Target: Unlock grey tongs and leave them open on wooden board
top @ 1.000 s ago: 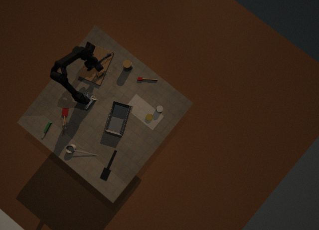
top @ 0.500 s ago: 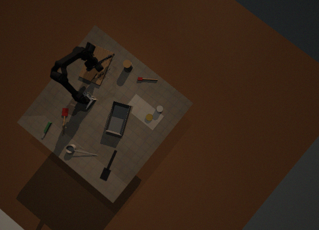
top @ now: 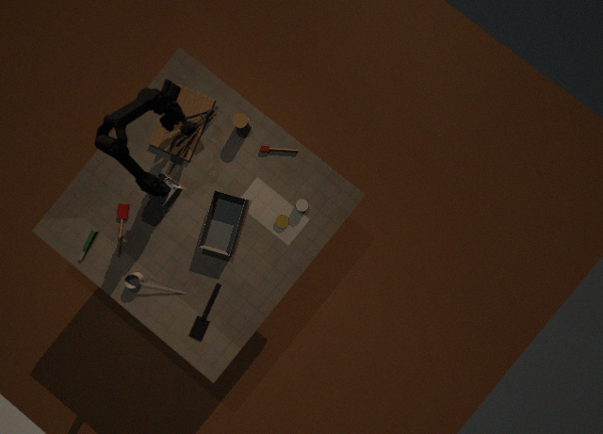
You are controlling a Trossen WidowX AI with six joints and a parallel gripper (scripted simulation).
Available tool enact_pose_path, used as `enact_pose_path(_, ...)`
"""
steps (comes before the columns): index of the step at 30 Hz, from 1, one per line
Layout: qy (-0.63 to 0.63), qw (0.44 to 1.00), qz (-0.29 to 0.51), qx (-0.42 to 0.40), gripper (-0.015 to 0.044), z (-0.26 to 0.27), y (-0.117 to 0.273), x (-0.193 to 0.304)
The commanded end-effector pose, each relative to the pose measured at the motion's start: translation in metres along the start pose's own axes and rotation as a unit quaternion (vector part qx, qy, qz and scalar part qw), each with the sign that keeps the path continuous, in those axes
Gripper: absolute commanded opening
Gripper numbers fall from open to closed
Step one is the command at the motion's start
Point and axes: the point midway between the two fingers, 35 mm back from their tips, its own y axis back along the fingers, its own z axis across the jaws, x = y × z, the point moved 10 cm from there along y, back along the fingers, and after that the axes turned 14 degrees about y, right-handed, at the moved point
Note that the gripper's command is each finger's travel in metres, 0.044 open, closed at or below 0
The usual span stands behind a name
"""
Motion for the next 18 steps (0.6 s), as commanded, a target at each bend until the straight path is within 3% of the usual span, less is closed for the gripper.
enact_pose_path(1, -0.013, 1.000, 0.011, 0.002, 0.0440, 0.004, 0.006, -0.001)
enact_pose_path(6, -0.010, 1.000, 0.007, 0.001, 0.0440, 0.013, 0.028, -0.034)
enact_pose_path(15, -0.001, 1.000, -0.007, -0.001, 0.0440, 0.042, 0.061, -0.135)
enact_pose_path(18, -0.001, 1.000, -0.008, -0.001, 0.0440, 0.044, 0.061, -0.142)
